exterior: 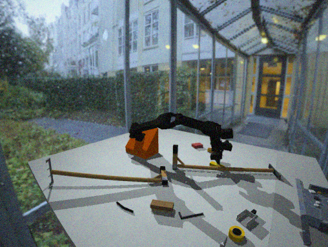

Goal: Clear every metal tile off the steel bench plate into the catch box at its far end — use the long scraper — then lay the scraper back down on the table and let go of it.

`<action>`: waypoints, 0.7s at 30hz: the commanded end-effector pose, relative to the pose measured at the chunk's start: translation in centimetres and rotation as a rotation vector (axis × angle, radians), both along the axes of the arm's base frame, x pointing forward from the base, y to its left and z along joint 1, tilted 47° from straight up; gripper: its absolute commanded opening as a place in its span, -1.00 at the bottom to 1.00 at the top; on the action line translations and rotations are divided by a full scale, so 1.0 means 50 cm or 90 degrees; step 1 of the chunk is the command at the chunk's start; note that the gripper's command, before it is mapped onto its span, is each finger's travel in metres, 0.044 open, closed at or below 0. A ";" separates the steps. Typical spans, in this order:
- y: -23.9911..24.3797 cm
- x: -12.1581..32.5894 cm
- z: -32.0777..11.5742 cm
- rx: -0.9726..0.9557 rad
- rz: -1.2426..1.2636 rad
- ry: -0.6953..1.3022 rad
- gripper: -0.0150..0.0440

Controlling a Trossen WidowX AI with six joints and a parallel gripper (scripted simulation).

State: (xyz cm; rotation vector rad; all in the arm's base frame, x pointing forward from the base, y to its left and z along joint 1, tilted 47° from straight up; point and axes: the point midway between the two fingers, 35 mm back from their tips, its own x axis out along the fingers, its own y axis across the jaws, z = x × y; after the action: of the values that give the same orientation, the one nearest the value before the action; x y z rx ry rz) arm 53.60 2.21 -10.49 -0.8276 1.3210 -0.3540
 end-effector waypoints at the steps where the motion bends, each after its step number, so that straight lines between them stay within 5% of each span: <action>1: -0.033 0.007 0.008 -0.006 -0.015 -0.002 -0.49; 21: -0.056 0.027 0.032 -0.007 -0.018 -0.009 -0.49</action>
State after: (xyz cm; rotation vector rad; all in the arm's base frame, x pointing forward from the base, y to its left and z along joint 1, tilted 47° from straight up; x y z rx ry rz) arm 54.68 1.01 -9.22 -0.8220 1.3117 -0.3620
